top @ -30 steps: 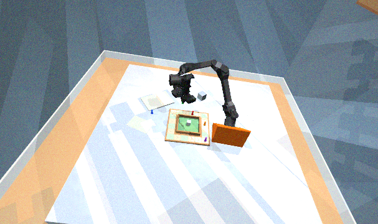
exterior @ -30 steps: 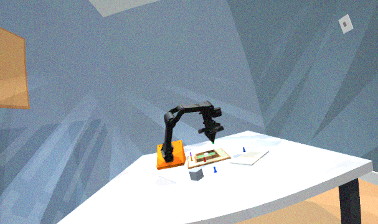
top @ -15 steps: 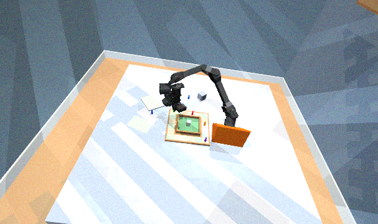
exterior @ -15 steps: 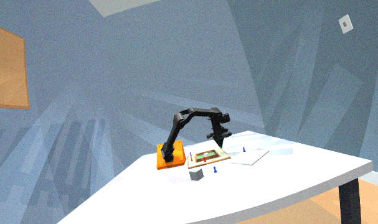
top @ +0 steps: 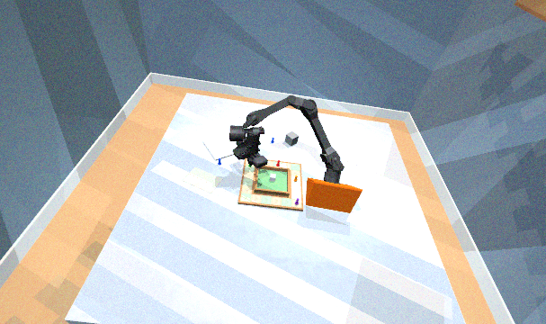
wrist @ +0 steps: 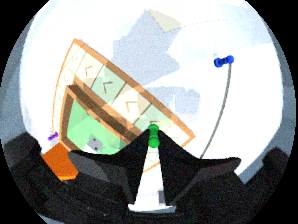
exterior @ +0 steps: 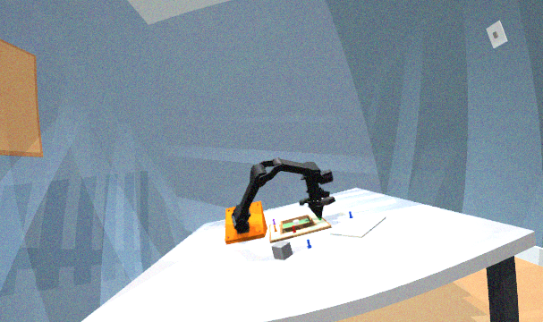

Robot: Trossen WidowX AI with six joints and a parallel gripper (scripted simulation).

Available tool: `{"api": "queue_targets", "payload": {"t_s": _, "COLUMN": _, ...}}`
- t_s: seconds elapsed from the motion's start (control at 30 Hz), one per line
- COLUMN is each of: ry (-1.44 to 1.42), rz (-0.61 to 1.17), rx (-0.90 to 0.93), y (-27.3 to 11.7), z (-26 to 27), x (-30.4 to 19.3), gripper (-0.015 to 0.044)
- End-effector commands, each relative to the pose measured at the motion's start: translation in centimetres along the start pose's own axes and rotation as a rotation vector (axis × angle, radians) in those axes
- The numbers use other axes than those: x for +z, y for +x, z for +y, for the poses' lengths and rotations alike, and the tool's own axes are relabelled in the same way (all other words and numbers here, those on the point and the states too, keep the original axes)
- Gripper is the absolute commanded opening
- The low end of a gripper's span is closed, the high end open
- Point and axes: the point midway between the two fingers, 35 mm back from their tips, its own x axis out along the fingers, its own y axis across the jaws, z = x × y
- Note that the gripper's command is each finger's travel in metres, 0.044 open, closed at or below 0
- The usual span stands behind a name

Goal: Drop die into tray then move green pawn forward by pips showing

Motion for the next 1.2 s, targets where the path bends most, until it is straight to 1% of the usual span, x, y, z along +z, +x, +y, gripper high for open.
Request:
{"api": "queue_targets", "payload": {"t_s": 0.0, "ry": -0.009, "rz": 0.000, "rx": -0.004, "y": 0.4, "z": 0.0, "x": 0.0, "gripper": 0.0000}}
{"api": "queue_targets", "payload": {"t_s": 0.3, "ry": -0.009, "rz": 0.000, "rx": -0.005, "y": 1.7, "z": 0.0, "x": 0.0, "gripper": 0.0000}}
{"api": "queue_targets", "payload": {"t_s": 0.63, "ry": -0.001, "rz": -0.003, "rx": -0.002, "y": 1.0, "z": 0.0, "x": 0.1, "gripper": 0.0263}}
{"api": "queue_targets", "payload": {"t_s": 0.77, "ry": -0.009, "rz": -0.001, "rx": -0.003, "y": -3.4, "z": 0.1, "x": 0.1, "gripper": 0.0368}}
{"api": "queue_targets", "payload": {"t_s": 0.87, "ry": -0.009, "rz": -0.001, "rx": -0.003, "y": -3.7, "z": 0.1, "x": 0.1, "gripper": 0.0440}}
{"api": "queue_targets", "payload": {"t_s": 0.97, "ry": 0.018, "rz": -0.006, "rx": 0.001, "y": -4.4, "z": 1.0, "x": -0.1, "gripper": 0.0440}}
{"api": "queue_targets", "payload": {"t_s": 1.17, "ry": 0.272, "rz": -0.025, "rx": 0.030, "y": -9.4, "z": 9.4, "x": -3.7, "gripper": 0.0440}}
